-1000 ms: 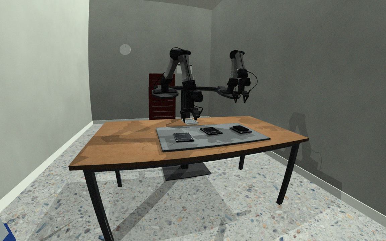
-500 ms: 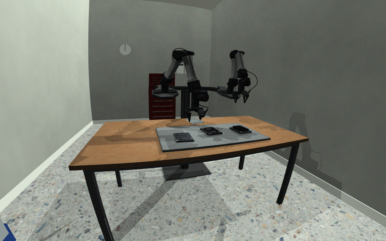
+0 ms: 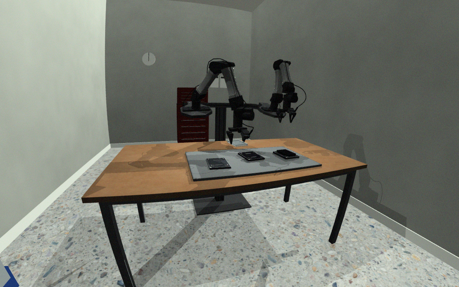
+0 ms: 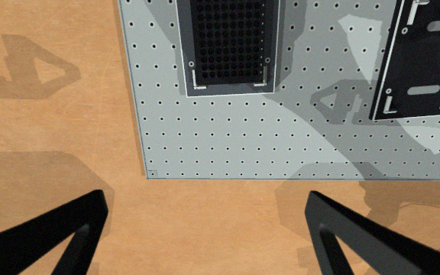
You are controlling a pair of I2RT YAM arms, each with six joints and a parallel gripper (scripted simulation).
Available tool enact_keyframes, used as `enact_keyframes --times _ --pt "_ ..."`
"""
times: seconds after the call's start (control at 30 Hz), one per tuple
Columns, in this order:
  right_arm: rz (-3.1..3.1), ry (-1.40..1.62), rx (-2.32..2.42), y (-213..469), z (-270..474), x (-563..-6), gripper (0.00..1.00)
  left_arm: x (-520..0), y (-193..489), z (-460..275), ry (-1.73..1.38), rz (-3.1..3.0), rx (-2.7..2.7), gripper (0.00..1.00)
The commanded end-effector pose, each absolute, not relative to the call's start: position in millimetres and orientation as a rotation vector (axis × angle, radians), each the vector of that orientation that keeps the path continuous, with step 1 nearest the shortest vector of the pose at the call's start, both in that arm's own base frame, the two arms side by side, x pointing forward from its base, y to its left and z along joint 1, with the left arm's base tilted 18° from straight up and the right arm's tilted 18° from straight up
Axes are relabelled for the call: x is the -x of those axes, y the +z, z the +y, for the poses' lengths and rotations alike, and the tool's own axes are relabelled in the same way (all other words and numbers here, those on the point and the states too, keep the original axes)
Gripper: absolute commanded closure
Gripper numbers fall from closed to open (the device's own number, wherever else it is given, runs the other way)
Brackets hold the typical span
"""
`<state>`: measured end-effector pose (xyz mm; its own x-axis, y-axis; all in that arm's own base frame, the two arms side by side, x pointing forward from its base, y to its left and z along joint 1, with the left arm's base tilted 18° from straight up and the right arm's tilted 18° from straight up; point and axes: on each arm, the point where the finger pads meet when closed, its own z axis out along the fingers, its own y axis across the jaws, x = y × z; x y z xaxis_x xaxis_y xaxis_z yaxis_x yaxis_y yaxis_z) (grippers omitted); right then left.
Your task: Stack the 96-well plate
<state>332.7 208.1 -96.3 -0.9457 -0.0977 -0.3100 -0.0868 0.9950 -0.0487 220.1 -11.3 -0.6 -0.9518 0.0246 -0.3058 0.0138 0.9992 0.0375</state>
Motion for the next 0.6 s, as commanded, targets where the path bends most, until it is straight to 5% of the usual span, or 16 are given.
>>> enact_keyframes --times 0.0,0.57 --pt "2.838 -0.085 0.116 -105 216 -327 1.00 -220 1 -11 0.051 2.827 -0.022 0.00" --pt "2.835 -0.086 0.119 -111 264 -311 1.00 -220 1 -11 0.051 2.827 -0.022 0.00"
